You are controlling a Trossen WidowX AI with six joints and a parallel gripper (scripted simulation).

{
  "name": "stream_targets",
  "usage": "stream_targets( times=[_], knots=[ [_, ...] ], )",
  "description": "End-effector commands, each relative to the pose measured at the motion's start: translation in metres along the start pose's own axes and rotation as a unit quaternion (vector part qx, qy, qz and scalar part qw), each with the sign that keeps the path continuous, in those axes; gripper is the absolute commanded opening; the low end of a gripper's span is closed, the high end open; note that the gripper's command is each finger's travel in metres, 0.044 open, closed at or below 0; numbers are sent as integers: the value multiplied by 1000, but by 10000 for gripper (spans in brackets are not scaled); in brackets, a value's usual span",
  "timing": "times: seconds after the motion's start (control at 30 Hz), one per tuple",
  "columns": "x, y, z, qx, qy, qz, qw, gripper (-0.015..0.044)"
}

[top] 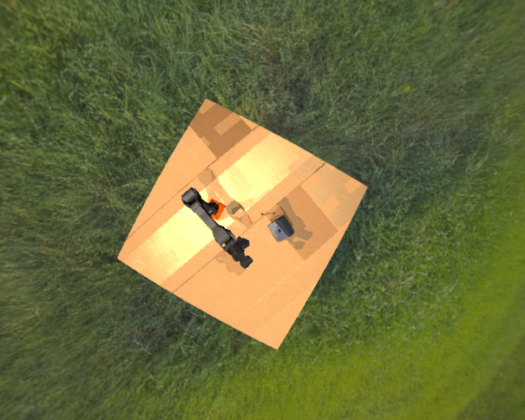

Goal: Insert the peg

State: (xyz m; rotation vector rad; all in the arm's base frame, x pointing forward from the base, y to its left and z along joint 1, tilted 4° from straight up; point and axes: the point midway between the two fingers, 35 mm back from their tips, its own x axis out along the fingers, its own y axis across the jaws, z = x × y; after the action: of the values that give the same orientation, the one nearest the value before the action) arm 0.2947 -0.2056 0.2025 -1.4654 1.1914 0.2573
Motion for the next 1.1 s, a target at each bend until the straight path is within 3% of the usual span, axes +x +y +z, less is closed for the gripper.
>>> stream_targets(
  times=[0.0,0.63,1.07],
  knots=[
    [2,-2,19,-50,-28,10,998,440],
    [-5,8,116,-291,-152,47,943,440],
    [-17,28,181,-466,-243,67,848,440]
  ],
)
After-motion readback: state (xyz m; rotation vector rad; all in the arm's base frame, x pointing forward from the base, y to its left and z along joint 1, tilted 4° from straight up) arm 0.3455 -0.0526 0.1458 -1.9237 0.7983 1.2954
